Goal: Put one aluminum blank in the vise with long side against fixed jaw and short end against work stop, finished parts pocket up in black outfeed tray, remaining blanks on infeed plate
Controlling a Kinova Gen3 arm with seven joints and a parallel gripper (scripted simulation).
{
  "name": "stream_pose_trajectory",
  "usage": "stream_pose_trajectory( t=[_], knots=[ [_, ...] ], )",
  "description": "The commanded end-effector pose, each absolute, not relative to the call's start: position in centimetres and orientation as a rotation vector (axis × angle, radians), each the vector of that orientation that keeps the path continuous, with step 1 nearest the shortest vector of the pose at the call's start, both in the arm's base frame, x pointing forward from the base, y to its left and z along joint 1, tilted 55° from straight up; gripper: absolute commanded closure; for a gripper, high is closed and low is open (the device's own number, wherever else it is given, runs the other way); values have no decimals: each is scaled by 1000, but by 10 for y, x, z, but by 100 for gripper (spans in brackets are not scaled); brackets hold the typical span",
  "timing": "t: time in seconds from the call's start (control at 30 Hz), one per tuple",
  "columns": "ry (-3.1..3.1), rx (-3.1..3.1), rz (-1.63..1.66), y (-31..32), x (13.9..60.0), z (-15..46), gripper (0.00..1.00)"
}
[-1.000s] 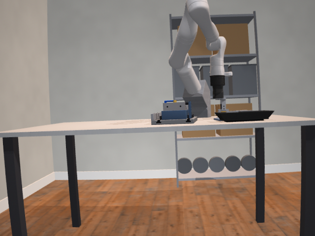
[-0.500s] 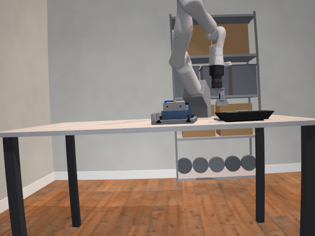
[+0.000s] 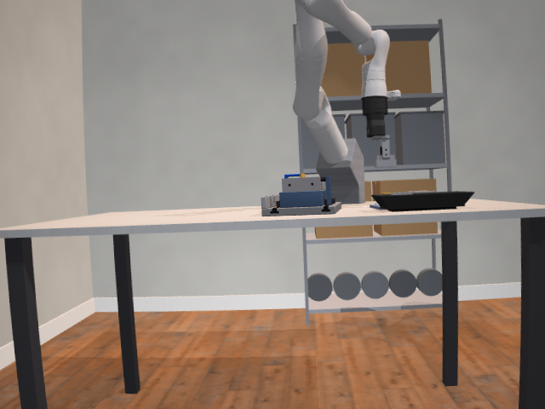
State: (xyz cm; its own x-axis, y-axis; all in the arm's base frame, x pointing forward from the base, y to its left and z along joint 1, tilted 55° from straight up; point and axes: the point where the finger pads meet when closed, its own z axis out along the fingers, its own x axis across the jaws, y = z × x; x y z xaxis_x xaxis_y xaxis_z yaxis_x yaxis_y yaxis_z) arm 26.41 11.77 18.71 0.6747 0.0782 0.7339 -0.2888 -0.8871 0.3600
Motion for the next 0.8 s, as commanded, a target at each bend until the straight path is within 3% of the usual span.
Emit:
stream_pose_trajectory(
  t=[0.0,0.77],
  knots=[
    [-163,2446,1107,123,262,190,100],
    [-158,2453,1099,132,264,192,100]
  ],
)
